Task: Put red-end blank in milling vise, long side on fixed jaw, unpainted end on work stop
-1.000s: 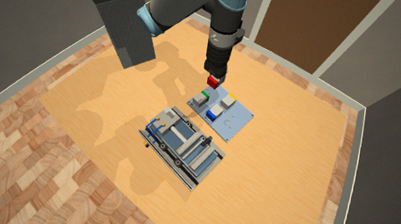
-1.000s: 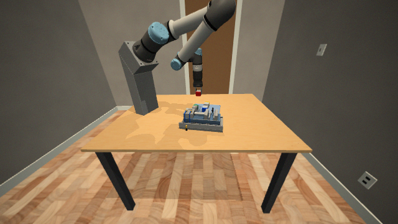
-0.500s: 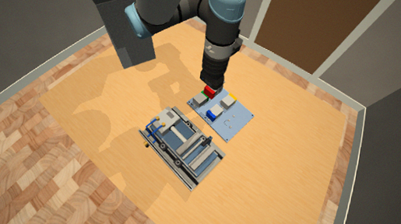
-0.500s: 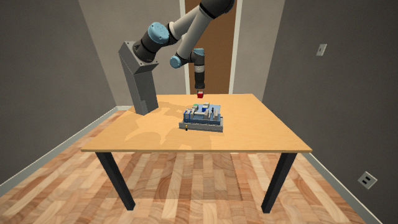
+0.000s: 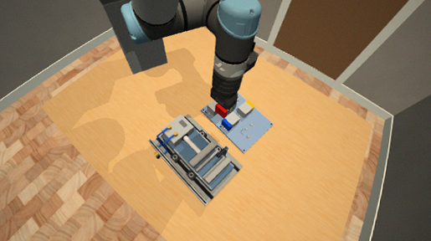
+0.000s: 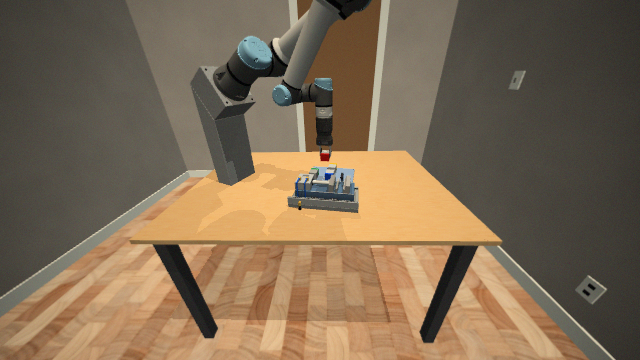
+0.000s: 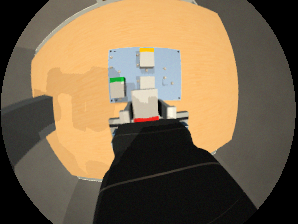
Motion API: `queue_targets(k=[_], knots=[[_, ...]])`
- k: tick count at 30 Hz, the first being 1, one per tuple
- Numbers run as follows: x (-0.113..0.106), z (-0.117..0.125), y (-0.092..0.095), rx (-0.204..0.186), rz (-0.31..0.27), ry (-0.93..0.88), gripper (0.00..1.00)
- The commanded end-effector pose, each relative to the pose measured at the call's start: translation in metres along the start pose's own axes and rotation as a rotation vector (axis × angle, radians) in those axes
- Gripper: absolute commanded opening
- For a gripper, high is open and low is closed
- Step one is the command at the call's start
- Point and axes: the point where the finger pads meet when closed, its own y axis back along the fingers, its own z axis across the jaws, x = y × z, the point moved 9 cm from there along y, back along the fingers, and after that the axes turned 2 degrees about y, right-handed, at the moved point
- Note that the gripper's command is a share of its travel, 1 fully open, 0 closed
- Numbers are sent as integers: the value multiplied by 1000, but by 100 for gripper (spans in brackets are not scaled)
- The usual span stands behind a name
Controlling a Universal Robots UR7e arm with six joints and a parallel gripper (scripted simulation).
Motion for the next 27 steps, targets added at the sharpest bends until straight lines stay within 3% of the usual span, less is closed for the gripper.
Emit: queue_targets(k=[1,4,9,21,26,27], knots=[[-3,2,0,2,4,1,0],[-3,2,0,2,4,1,0],[-47,24,-1,2,4,1,0],[-47,24,-1,2,4,1,0],[-91,46,-3,2,4,1,0],[-91,46,-3,2,4,1,0]])
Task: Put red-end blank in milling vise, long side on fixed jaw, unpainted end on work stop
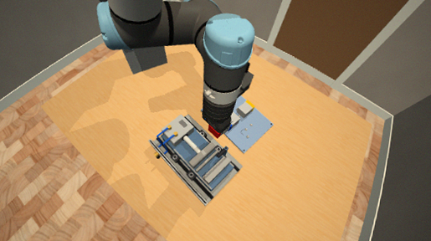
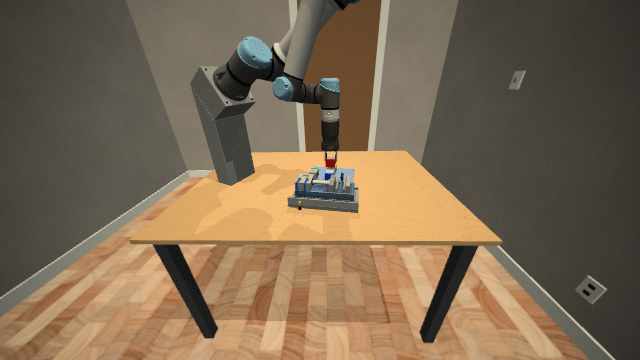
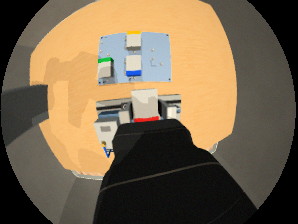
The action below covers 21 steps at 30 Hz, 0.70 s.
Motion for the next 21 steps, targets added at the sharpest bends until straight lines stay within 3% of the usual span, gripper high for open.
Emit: queue_targets(k=[1,11,16,21], knots=[[-23,12,-1,2,6,1,0],[-23,12,-1,2,6,1,0],[-76,38,-3,2,6,1,0],[-76,38,-3,2,6,1,0]])
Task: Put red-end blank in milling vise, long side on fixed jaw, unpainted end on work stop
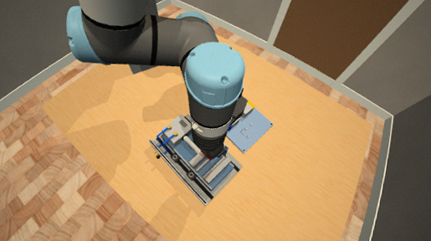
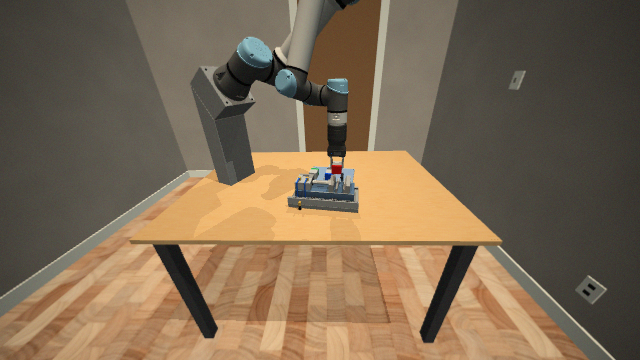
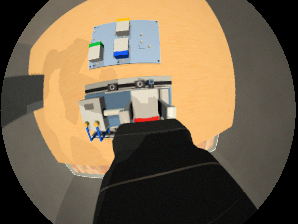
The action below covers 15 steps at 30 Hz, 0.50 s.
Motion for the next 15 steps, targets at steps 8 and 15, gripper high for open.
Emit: queue_targets(k=[8,15], knots=[[-16,9,-1,2,4,1,0],[-50,25,-3,2,5,1,0]])
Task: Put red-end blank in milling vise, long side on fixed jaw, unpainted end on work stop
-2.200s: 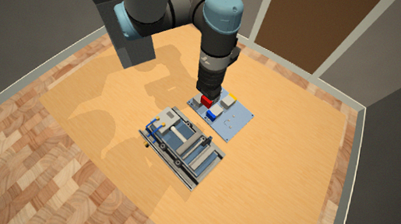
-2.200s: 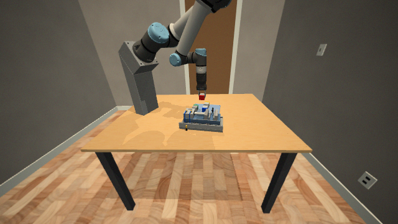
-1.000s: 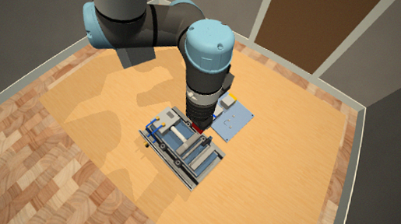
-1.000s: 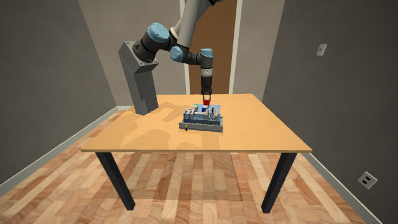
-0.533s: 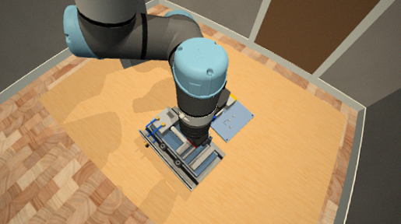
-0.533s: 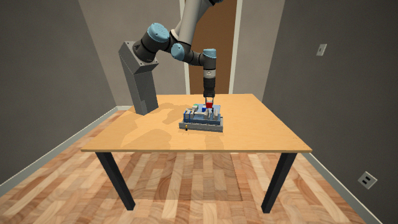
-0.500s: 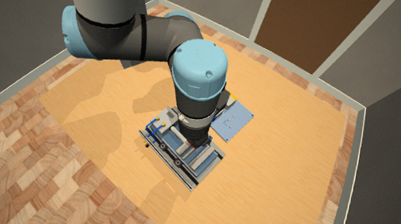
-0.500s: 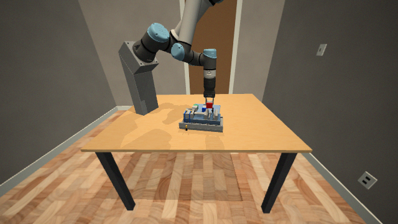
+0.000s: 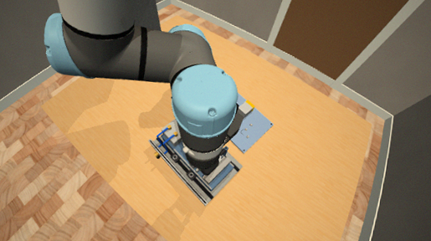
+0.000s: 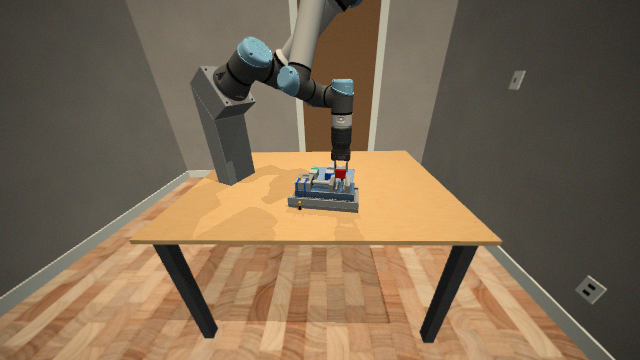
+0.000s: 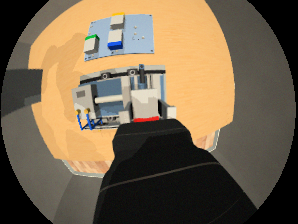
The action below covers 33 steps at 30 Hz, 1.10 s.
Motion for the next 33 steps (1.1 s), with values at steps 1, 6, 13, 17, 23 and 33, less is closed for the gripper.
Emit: queue_targets(k=[1,6,13,17,23,33], knots=[[-12,7,-1,1,3,1,0],[-12,7,-1,1,3,1,0],[-5,3,-1,1,3,1,0],[-4,2,-1,1,3,1,0],[-4,2,-1,1,3,1,0],[1,0,-1,1,3,1,0]])
